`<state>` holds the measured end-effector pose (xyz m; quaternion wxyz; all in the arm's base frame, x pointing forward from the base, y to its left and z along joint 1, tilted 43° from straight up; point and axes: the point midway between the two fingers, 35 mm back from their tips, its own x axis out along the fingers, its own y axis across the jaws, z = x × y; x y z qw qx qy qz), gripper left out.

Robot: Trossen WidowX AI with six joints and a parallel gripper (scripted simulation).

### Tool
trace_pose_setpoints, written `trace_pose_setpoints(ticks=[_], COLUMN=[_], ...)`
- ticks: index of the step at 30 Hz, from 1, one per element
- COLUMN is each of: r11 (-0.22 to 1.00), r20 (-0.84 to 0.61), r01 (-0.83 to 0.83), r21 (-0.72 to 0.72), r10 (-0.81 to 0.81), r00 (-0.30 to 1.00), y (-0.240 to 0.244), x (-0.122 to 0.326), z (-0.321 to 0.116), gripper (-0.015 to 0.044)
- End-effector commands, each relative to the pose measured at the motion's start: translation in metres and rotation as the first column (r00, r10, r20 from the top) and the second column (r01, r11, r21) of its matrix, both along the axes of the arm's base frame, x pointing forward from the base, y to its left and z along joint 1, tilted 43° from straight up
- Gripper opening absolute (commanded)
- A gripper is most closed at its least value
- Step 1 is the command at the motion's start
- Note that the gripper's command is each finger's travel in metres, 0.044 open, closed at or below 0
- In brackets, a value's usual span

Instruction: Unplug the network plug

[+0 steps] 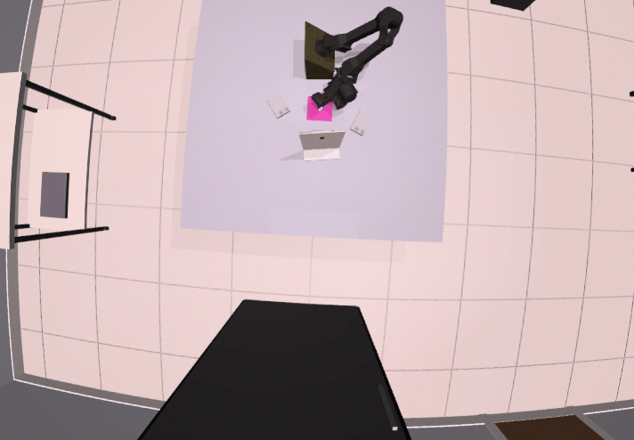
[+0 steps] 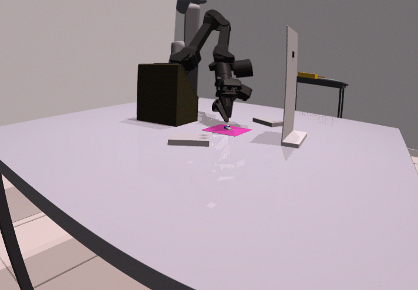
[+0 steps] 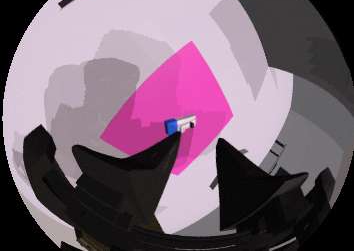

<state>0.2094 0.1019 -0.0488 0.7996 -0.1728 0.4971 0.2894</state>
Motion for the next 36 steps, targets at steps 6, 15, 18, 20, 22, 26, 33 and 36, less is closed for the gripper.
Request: trace_pose_setpoints(ticks=[6, 15, 18, 20, 22, 26, 33, 36], r11=[1.0, 1.0, 1.0, 1.0, 1.0, 1.0, 1.0, 1.0], r20=[0.0, -0.001, -0.001, -0.002, -0.002, -0.002, -0.003, -0.003], r01=[-0.005, -0.005, -0.005, -0.005, -0.005, -0.005, -0.005, -0.005], r21=[0.002, 0.001, 0.0, 0.0, -0.001, -0.002, -0.003, -0.003], r10=[0.005, 0.005, 0.005, 0.005, 0.005, 0.005, 0.005, 0.005], r00=[1.0, 1.0, 1.0, 1.0, 1.0, 1.0, 1.0, 1.0], y=[-0.001, -0.005, -0.007, -0.008, -0.01, -0.013, -0.019, -0.021], x=[-0.002, -0.003, -0.001, -0.001, 0.0, 0.001, 0.003, 0.003], z=[0.005, 0.01, 0.012, 0.014, 0.015, 0.019, 0.025, 0.028], gripper=[0.0156, 0.0156, 0.0156, 0.0156, 0.0156, 0.0156, 0.0156, 0.0156])
